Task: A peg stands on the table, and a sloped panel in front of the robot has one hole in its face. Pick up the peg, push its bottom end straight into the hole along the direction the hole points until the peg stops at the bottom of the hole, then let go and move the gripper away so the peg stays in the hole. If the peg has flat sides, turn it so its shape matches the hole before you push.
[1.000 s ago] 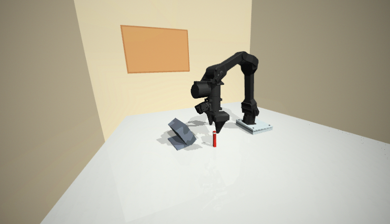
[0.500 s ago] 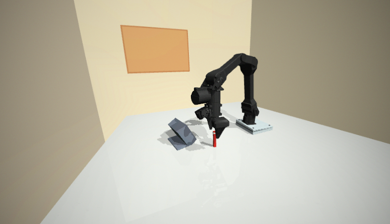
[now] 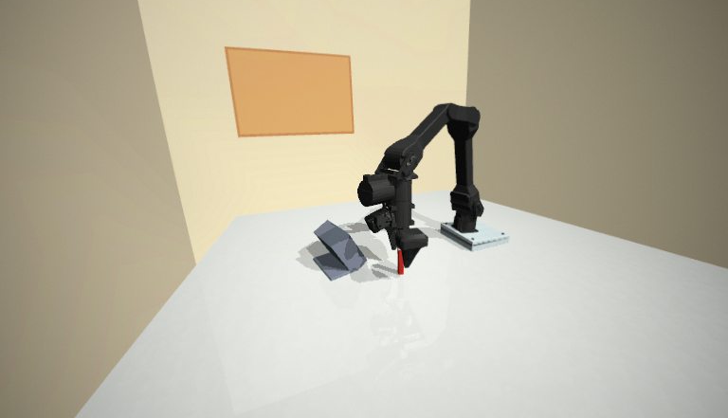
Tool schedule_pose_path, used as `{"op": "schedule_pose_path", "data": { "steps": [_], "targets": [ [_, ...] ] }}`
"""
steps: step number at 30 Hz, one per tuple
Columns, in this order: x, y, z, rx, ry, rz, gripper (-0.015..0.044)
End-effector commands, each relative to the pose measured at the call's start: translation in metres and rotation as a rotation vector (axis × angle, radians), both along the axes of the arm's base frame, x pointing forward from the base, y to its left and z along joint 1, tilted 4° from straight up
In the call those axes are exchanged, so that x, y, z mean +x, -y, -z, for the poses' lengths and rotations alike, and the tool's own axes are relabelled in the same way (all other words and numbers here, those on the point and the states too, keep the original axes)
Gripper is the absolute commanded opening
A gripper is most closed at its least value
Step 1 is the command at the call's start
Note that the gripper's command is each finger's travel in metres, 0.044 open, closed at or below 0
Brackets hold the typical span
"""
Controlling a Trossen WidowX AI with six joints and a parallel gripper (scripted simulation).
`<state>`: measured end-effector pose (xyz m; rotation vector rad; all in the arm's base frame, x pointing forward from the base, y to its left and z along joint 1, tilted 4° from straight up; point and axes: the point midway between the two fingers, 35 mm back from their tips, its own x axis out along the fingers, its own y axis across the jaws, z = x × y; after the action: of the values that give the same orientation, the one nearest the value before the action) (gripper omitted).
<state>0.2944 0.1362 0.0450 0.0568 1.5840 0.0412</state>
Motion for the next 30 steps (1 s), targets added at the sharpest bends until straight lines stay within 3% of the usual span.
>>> {"op": "schedule_pose_path", "data": {
  "steps": [1, 5, 20, 30],
  "targets": [
    [-0.0028, 0.0014, 0.0081, -0.009, -0.011, 0.004, 0.044],
    [-0.0029, 0.0014, 0.0083, -0.009, -0.011, 0.004, 0.044],
    [-0.0012, 0.0002, 0.0051, -0.002, -0.004, 0.0, 0.0046],
    [-0.0009, 0.0002, 0.0032, -0.002, -0.005, 0.0, 0.0]
  ]
}}
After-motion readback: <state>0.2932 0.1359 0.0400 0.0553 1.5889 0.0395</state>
